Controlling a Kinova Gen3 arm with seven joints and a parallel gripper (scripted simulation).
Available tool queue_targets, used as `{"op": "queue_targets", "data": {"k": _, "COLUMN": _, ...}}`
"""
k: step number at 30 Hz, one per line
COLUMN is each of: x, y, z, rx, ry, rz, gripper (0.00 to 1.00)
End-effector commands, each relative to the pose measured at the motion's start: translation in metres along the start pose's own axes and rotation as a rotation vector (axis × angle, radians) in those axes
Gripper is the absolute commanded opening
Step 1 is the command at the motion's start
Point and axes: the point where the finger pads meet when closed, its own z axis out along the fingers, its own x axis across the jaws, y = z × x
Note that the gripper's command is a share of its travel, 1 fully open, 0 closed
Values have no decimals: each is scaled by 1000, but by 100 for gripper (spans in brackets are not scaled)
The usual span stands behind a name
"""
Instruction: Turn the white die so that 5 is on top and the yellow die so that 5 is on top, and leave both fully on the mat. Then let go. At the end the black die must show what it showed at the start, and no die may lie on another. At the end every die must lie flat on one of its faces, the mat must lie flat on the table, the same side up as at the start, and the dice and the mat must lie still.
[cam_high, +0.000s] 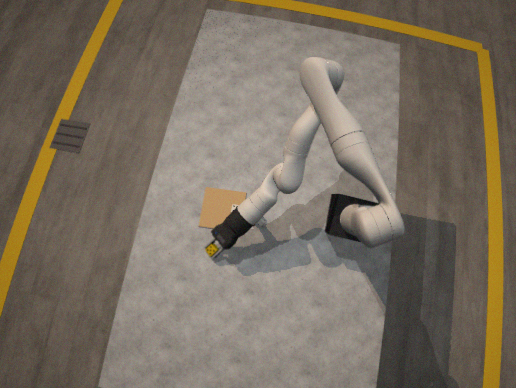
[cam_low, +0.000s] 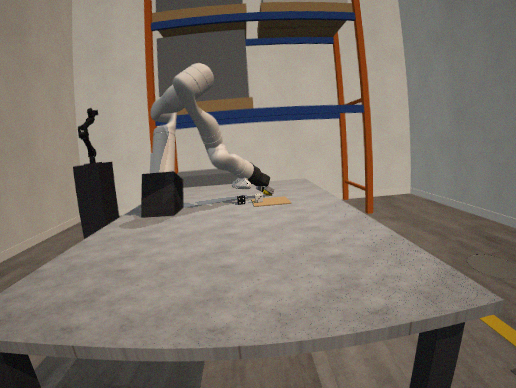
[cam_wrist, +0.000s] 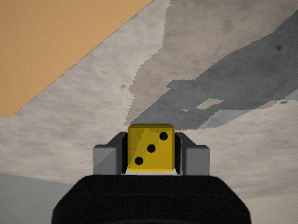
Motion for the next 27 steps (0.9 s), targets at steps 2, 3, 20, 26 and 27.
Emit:
{"op": "queue_targets", "data": {"k": 2, "x": 0, "y": 0, "z": 1, "rx": -2, "ry": 2, "rz": -15, "gripper": 75}}
{"op": "queue_targets", "data": {"k": 3, "x": 0, "y": 0, "z": 1, "rx": -2, "ry": 2, "rz": -15, "gripper": 75}}
{"op": "queue_targets", "data": {"k": 20, "x": 0, "y": 0, "z": 1, "rx": -2, "ry": 2, "rz": -15, "gripper": 87}}
{"op": "queue_targets", "data": {"k": 26, "x": 0, "y": 0, "z": 1, "rx": -2, "ry": 2, "rz": -15, "gripper": 87}}
{"op": "queue_targets", "data": {"k": 27, "x": 0, "y": 0, "z": 1, "rx": -2, "ry": 2, "rz": -15, "gripper": 87}}
